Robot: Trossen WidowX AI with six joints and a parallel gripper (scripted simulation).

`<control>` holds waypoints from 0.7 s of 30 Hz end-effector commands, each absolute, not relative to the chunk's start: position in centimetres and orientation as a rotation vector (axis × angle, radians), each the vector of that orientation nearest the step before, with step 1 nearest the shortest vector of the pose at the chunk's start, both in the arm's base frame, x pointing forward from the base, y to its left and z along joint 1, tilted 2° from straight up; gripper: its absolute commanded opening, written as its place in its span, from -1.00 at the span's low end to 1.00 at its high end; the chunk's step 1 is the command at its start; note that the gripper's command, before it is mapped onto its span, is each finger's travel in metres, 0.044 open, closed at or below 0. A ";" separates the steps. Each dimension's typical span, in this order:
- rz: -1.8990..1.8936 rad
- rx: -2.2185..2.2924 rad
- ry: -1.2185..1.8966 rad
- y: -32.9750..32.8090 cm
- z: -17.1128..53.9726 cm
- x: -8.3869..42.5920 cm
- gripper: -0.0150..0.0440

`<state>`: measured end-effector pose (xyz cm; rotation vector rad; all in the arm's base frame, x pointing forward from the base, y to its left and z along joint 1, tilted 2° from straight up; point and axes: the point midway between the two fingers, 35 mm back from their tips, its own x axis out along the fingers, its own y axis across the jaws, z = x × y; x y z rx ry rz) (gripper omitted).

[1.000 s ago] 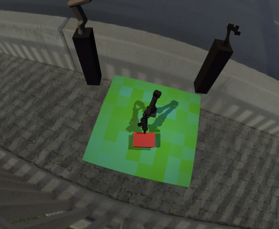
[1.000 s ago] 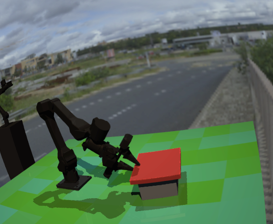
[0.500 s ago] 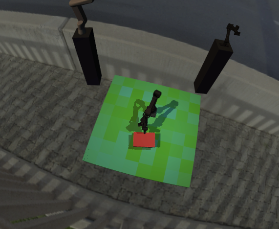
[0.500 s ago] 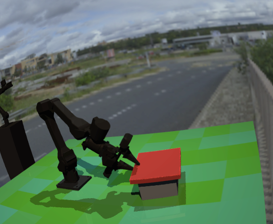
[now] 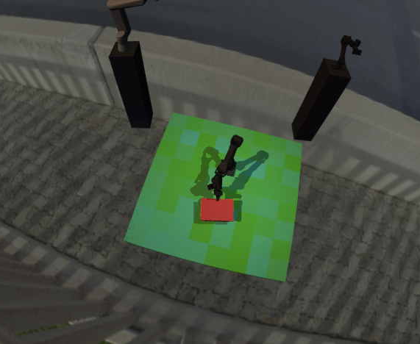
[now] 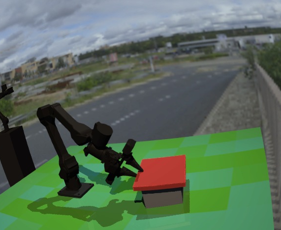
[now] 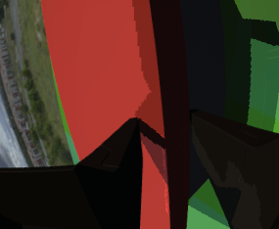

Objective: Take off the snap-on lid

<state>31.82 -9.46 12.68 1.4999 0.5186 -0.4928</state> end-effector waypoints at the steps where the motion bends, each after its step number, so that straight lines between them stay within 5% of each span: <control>1: -0.489 1.498 0.516 -9.4 12.9 31.8 -0.49; 21: -0.490 1.500 0.515 -9.5 13.2 31.8 -0.49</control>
